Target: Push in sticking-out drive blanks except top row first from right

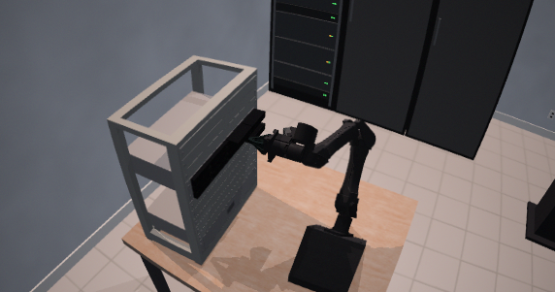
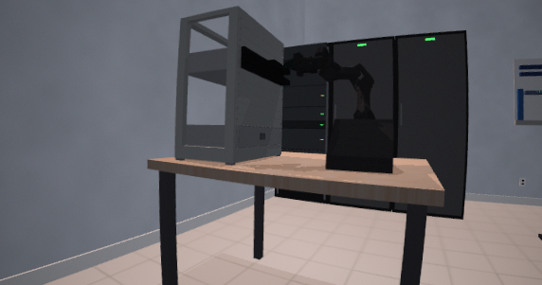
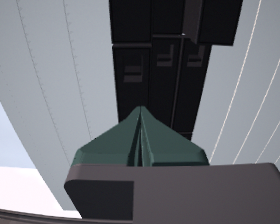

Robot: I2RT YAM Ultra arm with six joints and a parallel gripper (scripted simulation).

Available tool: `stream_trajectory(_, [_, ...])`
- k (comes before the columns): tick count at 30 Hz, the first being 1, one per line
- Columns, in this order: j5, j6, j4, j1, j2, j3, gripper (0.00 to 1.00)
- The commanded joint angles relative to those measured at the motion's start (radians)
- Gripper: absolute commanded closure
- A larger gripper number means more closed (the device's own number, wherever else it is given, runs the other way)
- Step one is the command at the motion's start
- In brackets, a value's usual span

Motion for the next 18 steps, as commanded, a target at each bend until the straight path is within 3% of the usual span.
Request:
stream_trajectory(1, [-0.029, -0.012, -0.014, 0.018, -0.019, 0.026, 1.0])
stream_trajectory(10, [-0.029, -0.011, -0.016, 0.018, -0.016, 0.021, 1.0])
stream_trajectory(18, [-0.016, -0.011, -0.015, 0.026, 0.033, 0.045, 1.0])
